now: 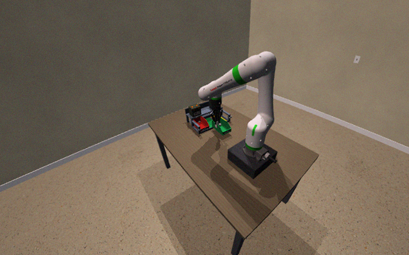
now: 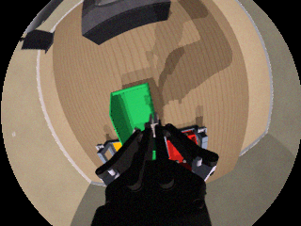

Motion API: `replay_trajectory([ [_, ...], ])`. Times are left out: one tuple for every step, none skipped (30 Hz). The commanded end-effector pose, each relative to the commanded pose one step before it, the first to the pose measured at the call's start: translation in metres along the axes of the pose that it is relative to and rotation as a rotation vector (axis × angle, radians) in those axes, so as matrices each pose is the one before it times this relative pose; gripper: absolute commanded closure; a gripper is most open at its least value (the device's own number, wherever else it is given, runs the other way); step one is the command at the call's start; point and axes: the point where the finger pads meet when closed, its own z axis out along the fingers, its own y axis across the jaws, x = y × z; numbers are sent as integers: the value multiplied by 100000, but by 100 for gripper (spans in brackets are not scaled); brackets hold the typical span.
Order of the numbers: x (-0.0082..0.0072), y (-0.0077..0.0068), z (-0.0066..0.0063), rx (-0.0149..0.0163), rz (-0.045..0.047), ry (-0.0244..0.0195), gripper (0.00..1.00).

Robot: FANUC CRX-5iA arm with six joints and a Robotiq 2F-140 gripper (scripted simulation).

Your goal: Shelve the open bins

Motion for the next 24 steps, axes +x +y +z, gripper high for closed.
replay_trajectory([
  [-36,0,-33,7,0,225,100],
  [-11,0,-10,4,1,225,100],
  [-13,0,-12,4,1,269,100],
  [-15,0,-15,3,0,315,100],
  [-17,0,-17,2,0,361,100],
  [-19,0,-19,1,-1,408,100],
  [-21,1,-21,-1,-2,454,100],
  [-23,1,-24,-4,-4,500,100],
  [-26,0,-26,7,2,547,100],
  [-28,0,-28,9,2,591,100],
  [-29,0,-30,6,0,632,100],
  [-30,0,-32,2,-2,670,100],
  [-32,1,-34,-3,-5,706,100],
  [-34,0,-36,8,1,741,100],
  [-35,0,-38,10,2,772,100],
  [-35,0,-39,4,-1,797,100],
  [0,0,0,0,0,0,100],
  [0,0,0,0,0,0,100],
  [-36,1,-41,-2,-4,819,100],
  [-37,0,-42,6,0,839,100],
  [-37,0,-43,10,2,854,100],
  [-37,0,-44,4,-1,863,100],
  [-36,1,-45,-2,-5,868,100],
  [-37,0,-45,10,2,871,100],
])
